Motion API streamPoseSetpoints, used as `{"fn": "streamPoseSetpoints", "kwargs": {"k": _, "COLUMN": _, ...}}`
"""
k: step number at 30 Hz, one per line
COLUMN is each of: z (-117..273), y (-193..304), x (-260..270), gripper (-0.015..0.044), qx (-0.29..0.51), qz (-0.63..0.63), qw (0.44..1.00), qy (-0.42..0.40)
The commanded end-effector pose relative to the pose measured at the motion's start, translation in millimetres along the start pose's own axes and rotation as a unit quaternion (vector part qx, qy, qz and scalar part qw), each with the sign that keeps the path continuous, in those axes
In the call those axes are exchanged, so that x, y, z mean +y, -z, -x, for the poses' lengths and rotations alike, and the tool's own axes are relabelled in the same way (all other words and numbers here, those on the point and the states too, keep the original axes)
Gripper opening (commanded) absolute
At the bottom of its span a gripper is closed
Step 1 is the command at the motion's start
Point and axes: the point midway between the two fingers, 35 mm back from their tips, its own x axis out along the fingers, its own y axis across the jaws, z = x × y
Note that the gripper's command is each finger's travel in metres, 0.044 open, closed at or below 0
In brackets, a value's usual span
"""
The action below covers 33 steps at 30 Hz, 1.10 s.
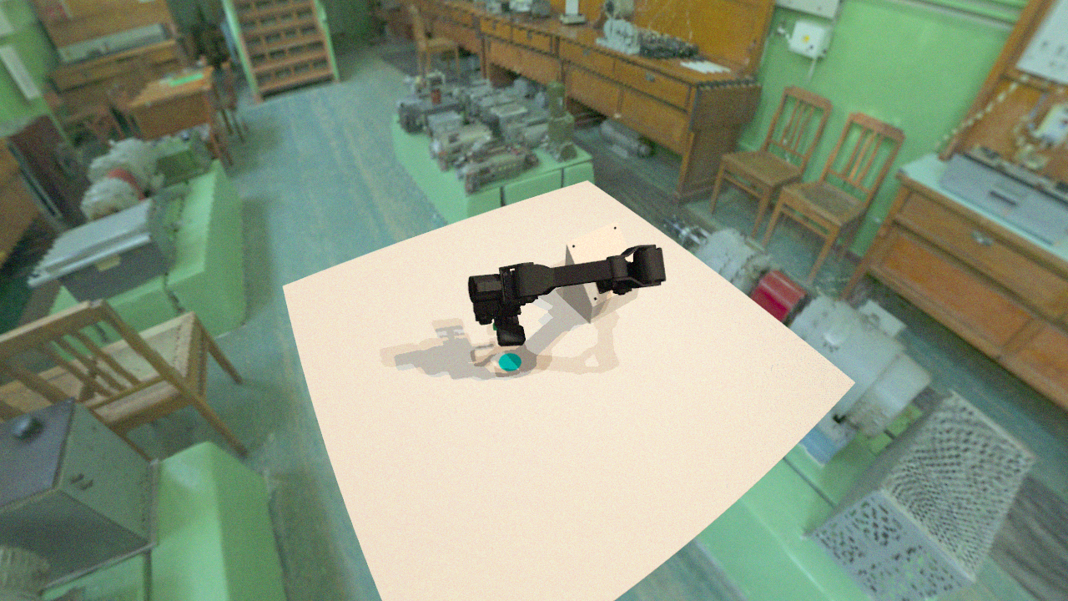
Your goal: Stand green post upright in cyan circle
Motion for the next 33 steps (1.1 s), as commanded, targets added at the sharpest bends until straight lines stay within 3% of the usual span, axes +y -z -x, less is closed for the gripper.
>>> {"fn": "streamPoseSetpoints", "kwargs": {"k": 1, "z": -0.3, "y": -0.9, "x": -0.1, "gripper": 0.0023, "qx": -0.013, "qz": 0.001, "qw": 1.0, "qy": 0.008}}
{"fn": "streamPoseSetpoints", "kwargs": {"k": 33, "z": -13.0, "y": -5.2, "x": -2.8, "gripper": 0.0023, "qx": -0.101, "qz": 0.003, "qw": 0.993, "qy": 0.053}}
